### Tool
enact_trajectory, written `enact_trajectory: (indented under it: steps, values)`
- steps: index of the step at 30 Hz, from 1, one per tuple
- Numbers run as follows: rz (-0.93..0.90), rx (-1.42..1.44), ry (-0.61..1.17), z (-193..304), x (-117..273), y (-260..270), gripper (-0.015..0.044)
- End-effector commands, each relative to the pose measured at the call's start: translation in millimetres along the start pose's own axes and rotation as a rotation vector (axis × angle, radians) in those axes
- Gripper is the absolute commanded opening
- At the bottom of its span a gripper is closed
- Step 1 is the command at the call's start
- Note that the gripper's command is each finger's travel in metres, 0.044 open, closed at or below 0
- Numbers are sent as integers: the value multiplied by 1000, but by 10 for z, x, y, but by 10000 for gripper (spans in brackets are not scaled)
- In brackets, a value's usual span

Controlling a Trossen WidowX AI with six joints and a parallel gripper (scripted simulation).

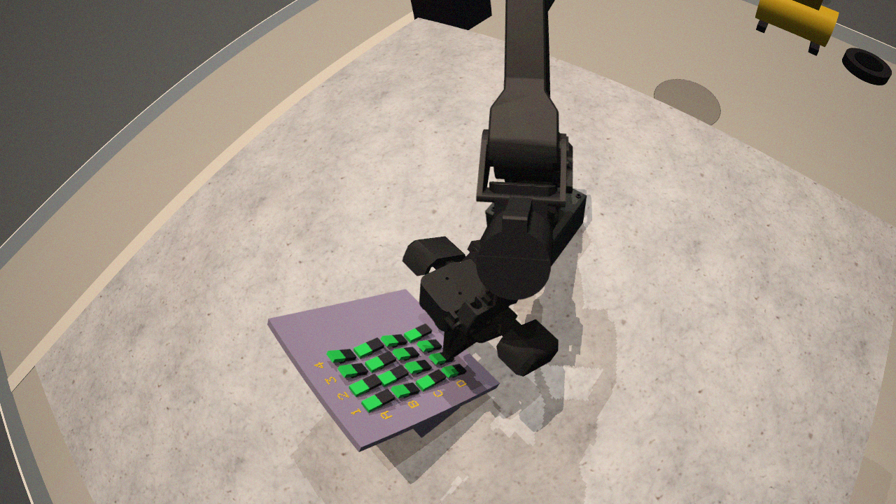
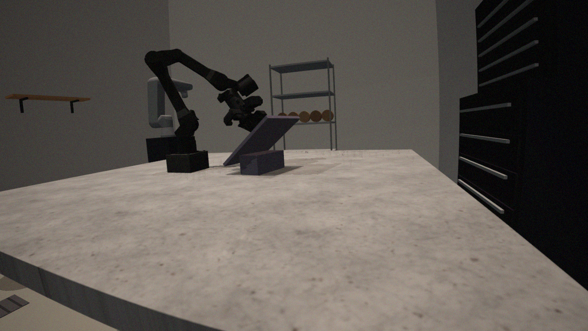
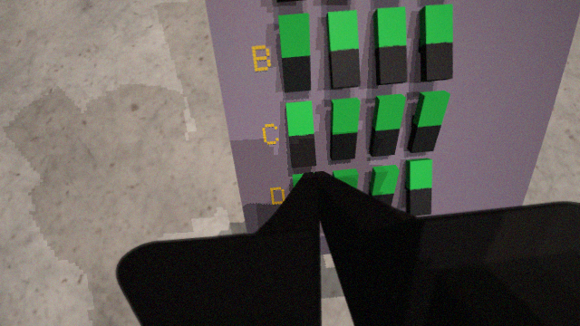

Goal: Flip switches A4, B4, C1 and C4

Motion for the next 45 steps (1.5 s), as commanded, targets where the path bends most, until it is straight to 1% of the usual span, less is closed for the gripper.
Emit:
enact_trajectory:
  steps: [1, 4, 17, 45]
  values:
    - [-6, 0, -10, -13, -32, 9, 0]
    - [-6, 0, -11, -10, -116, 8, 0]
    - [-6, 0, -11, -9, -262, 11, 0]
    - [-6, 0, -11, -9, -281, 11, 0]
Point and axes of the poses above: the point midway between the two fingers, 35 mm back from their tips, its own x axis back along the fingers, its own y axis across the jaws, z = x × y, the point moved 2 cm from there along x, back along the fingers, and after that the axes turned 14 degrees about x, right-handed, at the moved point
